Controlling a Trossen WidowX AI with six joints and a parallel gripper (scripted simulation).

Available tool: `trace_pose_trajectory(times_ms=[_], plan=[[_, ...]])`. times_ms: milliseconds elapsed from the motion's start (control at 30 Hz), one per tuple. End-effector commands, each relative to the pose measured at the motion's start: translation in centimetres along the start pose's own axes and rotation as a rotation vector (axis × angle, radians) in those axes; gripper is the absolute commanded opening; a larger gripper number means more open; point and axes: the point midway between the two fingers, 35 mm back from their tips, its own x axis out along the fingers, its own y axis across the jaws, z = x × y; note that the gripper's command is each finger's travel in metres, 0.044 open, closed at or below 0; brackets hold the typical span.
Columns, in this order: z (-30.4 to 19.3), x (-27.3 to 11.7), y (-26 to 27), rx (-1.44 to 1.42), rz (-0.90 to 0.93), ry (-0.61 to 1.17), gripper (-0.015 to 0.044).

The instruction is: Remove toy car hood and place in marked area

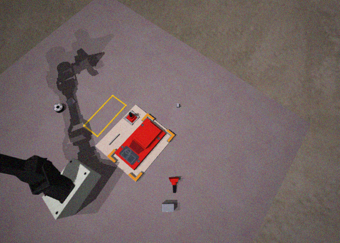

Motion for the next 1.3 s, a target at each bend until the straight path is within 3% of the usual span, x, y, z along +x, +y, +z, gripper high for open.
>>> trace_pose_trajectory(times_ms=[0,200,533,933,1267], plan=[[0.2,0.1,0.1,-0.002,0.000,-0.002,0.0026],[6.3,4.4,4.2,-0.069,0.043,-0.084,0.0184],[11.2,11.9,13.9,-0.133,0.235,-0.167,0.0440],[11.9,18.4,29.5,-0.049,0.635,-0.219,0.0440],[9.4,19.2,45.0,0.215,1.131,-0.168,0.0440]])
